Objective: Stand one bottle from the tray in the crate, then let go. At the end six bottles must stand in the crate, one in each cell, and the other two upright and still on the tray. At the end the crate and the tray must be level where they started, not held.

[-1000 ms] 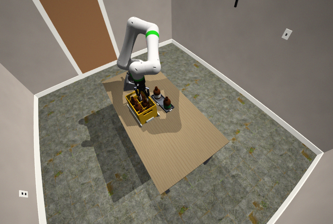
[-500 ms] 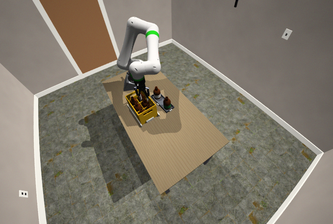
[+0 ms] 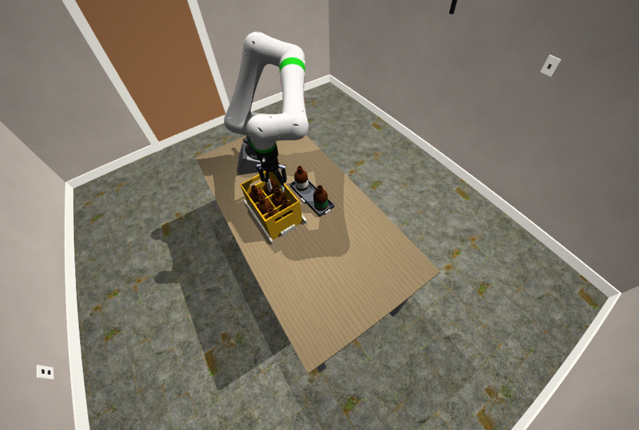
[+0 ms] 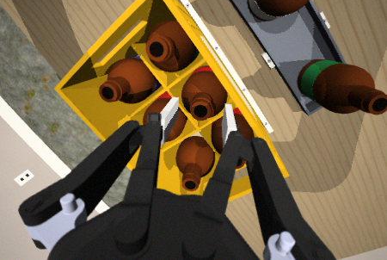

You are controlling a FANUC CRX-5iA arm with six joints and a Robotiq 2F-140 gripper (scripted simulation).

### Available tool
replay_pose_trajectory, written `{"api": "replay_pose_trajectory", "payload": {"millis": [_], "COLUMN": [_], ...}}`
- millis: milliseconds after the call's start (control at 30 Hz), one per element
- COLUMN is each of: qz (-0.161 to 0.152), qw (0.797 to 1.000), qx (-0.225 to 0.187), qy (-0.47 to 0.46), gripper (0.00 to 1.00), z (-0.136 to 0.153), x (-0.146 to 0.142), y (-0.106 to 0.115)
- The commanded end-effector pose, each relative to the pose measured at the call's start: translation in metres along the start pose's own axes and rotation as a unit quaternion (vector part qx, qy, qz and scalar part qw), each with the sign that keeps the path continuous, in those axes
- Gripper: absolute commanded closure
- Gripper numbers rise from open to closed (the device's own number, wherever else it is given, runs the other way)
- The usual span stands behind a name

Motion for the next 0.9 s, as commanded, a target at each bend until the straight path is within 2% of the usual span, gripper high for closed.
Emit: {"api": "replay_pose_trajectory", "payload": {"millis": [0, 300, 867], "qz": [0.0, 0.0, 0.0], "qw": [1.0, 1.0, 1.0], "qx": [0.0, 0.0, 0.0], "qy": [0.0, 0.0, 0.0], "gripper": [0.62, 0.62, 0.62], "z": [0.0, 0.0, 0.0], "x": [0.0, 0.0, 0.0], "y": [0.007, 0.03, 0.061]}}
Point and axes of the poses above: the point where the finger pads meet when closed, its own y axis back along the fingers, its own x axis across the jaws, z = x × y, the point moved 4 cm from there along y, back along the fingers, and after that the axes turned 1 degree about -y, right-handed, at the moved point
